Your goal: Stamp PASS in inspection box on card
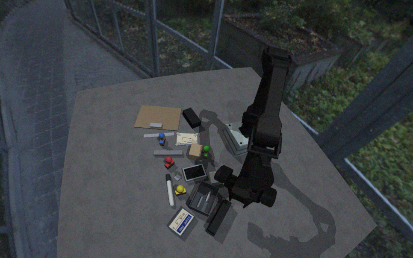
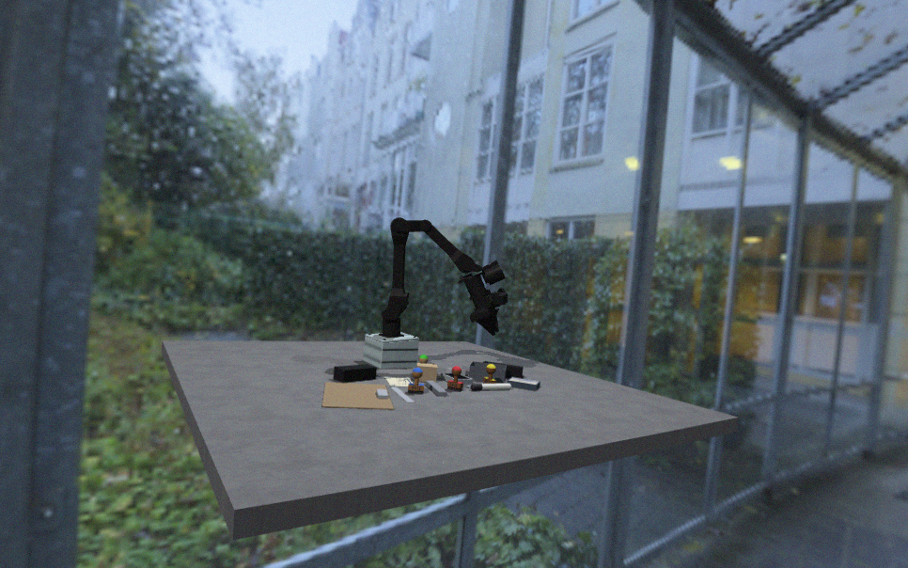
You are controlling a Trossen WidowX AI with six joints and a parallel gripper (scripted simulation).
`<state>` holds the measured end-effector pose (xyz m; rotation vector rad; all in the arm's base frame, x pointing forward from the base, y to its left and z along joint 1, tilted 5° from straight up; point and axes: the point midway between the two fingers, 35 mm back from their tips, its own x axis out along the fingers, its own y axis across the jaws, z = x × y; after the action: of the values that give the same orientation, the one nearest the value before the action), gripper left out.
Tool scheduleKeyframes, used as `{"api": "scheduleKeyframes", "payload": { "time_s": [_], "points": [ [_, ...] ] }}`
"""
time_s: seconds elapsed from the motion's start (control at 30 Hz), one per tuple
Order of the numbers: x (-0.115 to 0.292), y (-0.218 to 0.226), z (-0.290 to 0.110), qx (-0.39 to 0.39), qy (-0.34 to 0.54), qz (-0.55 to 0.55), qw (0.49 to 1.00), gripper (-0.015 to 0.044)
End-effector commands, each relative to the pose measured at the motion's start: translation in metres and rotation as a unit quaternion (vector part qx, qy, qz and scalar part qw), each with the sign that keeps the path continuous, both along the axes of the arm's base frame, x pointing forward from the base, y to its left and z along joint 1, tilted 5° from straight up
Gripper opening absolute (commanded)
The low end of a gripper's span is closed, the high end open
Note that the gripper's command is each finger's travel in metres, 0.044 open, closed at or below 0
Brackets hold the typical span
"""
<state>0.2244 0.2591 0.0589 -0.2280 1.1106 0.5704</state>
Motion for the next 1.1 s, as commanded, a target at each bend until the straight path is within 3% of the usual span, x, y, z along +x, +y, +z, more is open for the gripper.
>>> {"api": "scheduleKeyframes", "payload": {
  "time_s": [0.0, 0.2, 0.43, 1.07],
  "points": [
    [0.02, -0.071, -0.01, -0.052, 0.032, -0.078, 0.995, 0.0221],
    [0.021, -0.164, -0.016, -0.104, 0.091, -0.186, 0.973, 0.0221],
    [-0.014, -0.254, -0.019, -0.139, 0.178, -0.301, 0.927, 0.0221],
    [-0.016, -0.263, -0.029, -0.14, 0.187, -0.311, 0.921, 0.0221]
  ]
}}
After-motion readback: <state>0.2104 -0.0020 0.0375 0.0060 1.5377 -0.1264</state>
